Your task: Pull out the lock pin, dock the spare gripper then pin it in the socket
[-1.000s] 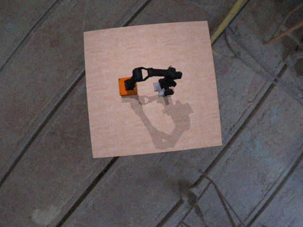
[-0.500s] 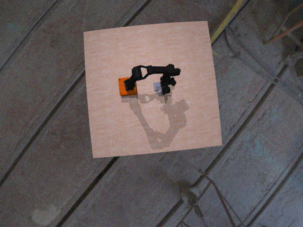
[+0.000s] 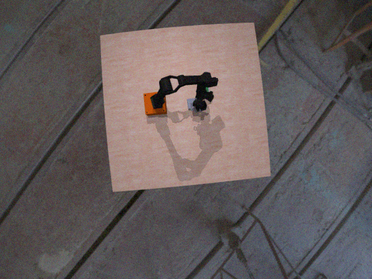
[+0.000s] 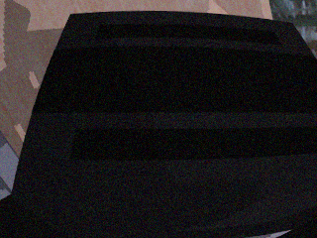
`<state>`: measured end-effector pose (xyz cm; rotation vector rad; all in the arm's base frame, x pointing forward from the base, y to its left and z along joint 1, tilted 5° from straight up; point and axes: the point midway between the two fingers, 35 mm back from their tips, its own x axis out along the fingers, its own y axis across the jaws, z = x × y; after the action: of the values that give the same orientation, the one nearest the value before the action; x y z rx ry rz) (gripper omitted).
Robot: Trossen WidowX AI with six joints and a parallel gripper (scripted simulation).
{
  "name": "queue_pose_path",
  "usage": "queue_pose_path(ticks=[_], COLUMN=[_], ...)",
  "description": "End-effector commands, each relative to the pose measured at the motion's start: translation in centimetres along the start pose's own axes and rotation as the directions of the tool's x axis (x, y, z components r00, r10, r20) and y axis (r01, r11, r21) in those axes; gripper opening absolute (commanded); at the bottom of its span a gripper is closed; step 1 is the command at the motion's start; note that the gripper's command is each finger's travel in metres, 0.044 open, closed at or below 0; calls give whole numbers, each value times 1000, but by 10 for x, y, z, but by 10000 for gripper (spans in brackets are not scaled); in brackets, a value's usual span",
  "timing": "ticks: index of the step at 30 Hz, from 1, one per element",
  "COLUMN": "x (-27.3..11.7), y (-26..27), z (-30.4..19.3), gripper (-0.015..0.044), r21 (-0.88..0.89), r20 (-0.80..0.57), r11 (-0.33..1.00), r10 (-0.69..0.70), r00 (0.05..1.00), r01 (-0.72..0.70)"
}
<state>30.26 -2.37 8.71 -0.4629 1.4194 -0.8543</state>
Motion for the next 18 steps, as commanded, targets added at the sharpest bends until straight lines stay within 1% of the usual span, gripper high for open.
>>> queue_pose_path(ticks=[1, 18], x=[-3, -18], y=[0, 4], z=[-3, -13], gripper=[0, 0], r21=[62, 384], r20=[15, 79], r11=[998, 923], r10=[-22, -68], r00=[1000, 995], r01=[21, 32])
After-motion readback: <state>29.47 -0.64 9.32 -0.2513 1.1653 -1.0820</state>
